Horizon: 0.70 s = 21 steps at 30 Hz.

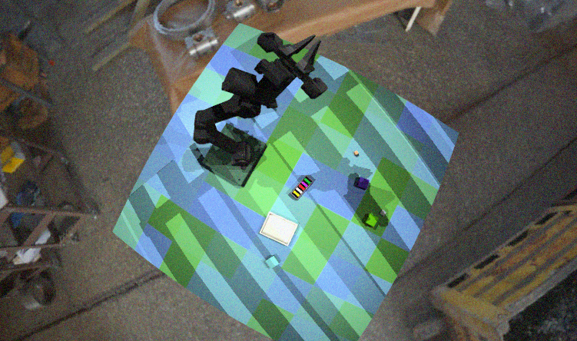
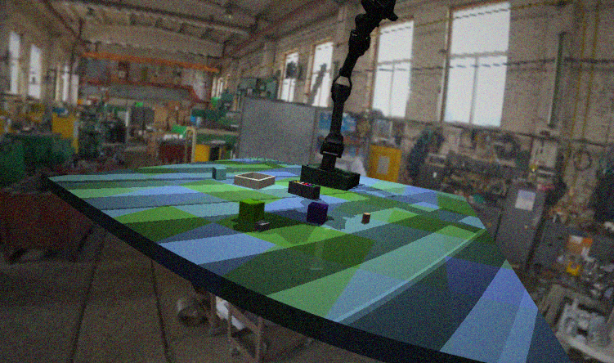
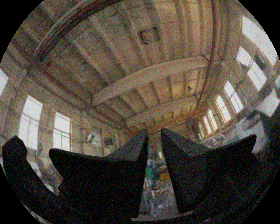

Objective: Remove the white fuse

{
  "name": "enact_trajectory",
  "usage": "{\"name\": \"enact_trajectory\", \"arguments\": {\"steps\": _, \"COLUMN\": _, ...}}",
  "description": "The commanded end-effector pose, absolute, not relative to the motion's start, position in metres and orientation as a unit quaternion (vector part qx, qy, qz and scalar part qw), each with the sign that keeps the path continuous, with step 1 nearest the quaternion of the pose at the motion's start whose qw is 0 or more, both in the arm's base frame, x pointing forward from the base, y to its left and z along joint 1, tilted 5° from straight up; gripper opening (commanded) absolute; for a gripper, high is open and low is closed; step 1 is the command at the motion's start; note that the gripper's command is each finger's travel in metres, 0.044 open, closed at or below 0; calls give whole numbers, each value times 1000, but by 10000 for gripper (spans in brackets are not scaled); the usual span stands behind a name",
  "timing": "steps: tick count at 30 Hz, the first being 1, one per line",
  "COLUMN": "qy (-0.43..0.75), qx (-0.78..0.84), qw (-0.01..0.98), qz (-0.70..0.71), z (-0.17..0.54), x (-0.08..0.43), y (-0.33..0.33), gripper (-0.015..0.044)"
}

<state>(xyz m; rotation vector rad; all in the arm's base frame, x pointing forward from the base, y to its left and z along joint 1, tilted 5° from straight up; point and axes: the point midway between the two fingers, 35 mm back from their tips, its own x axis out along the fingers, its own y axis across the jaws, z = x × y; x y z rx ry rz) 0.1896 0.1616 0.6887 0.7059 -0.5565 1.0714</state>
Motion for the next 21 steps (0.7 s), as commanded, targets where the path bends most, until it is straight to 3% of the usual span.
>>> {"name": "enact_trajectory", "arguments": {"steps": 1, "qy": -186, "qx": 314, "qw": 816, "qz": 447, "z": 644, "x": 247, "y": 177, "gripper": 62}}
{"name": "enact_trajectory", "arguments": {"steps": 12, "qy": -54, "qx": 267, "qw": 896, "qz": 350, "z": 544, "x": 337, "y": 174, "gripper": 62}}
{"name": "enact_trajectory", "arguments": {"steps": 21, "qy": 128, "qx": 226, "qw": 939, "qz": 227, "z": 405, "x": 405, "y": 146, "gripper": 62}}
